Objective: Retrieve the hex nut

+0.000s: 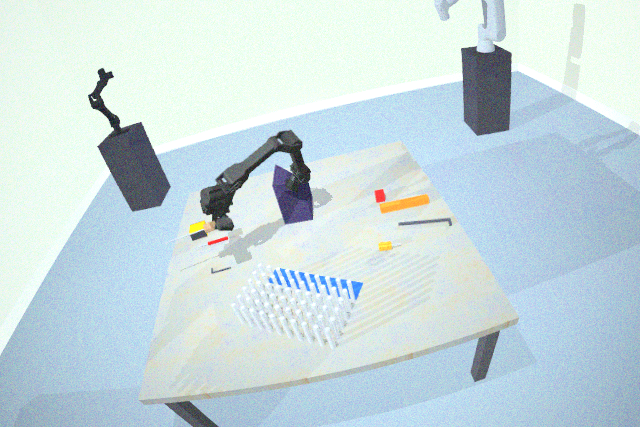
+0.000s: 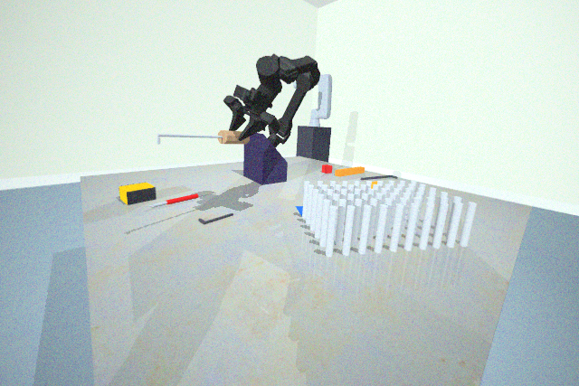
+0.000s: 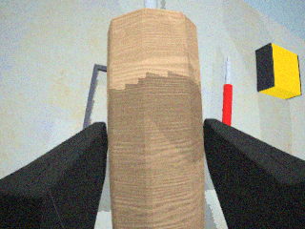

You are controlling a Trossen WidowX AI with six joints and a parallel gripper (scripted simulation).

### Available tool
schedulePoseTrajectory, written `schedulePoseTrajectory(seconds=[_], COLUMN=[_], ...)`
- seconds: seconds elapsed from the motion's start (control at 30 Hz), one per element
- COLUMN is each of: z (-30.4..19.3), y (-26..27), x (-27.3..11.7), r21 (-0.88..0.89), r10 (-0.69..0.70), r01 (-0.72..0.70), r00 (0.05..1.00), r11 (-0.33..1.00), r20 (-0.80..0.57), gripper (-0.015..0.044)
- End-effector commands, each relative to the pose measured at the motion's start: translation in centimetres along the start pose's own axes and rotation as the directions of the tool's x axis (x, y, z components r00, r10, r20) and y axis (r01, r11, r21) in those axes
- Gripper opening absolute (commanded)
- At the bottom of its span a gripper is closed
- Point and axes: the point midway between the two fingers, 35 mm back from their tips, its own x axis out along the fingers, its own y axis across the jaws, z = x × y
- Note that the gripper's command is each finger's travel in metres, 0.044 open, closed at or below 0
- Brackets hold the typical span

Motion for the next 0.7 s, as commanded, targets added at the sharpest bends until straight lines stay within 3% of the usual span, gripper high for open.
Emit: schedulePoseTrajectory(seconds=[0.0, 0.67], z=[1.0, 2.7], y=[-1.5, -9.8], x=[1.5, 9.9], r21=[0.022, 0.148], r10=[-0.016, -0.054], r01=[0.016, 0.071], r00=[1.0, 0.992], r11=[1.0, 0.986], r20=[-0.01, -0.116], gripper=[0.0, 0.0])
